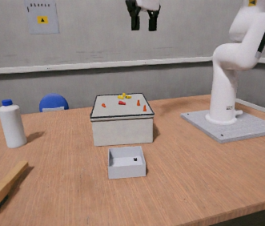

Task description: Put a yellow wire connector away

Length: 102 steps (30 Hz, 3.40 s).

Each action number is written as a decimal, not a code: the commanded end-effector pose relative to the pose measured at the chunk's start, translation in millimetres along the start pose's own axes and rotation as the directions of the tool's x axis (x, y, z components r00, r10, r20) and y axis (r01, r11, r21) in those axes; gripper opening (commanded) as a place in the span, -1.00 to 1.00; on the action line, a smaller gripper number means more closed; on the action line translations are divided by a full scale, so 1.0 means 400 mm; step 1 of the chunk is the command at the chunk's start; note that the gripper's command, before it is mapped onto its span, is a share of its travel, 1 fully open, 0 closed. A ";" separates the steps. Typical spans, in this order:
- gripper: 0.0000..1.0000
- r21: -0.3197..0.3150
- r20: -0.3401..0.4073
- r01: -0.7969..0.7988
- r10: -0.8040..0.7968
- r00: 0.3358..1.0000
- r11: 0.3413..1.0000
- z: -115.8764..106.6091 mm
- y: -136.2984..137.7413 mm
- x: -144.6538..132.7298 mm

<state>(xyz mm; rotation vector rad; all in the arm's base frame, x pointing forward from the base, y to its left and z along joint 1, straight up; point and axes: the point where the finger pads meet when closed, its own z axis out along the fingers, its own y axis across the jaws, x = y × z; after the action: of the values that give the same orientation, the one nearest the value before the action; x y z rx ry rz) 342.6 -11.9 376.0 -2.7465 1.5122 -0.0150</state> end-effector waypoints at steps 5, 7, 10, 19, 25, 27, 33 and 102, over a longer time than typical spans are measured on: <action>1.00 0.003 -0.002 0.000 0.000 1.000 1.000 -0.004 -0.001 0.001; 1.00 0.003 -0.002 0.000 0.000 1.000 1.000 -0.004 -0.001 0.001; 1.00 0.003 -0.002 0.000 0.000 1.000 1.000 -0.004 -0.001 0.001; 1.00 0.003 -0.002 0.000 0.000 1.000 1.000 -0.004 -0.001 0.001; 1.00 0.003 -0.002 0.000 0.000 1.000 1.000 -0.004 -0.001 0.001; 1.00 0.003 -0.002 0.000 0.000 1.000 1.000 -0.004 -0.001 0.001; 1.00 0.002 -0.002 -0.063 0.063 0.998 0.998 0.012 -0.010 0.022; -0.40 -0.008 -0.005 -0.772 0.772 0.635 0.635 0.440 0.104 0.408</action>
<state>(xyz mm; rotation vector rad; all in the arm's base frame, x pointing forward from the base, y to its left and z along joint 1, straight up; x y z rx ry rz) 403.4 -139.6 233.3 -1.9042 2.5101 0.0143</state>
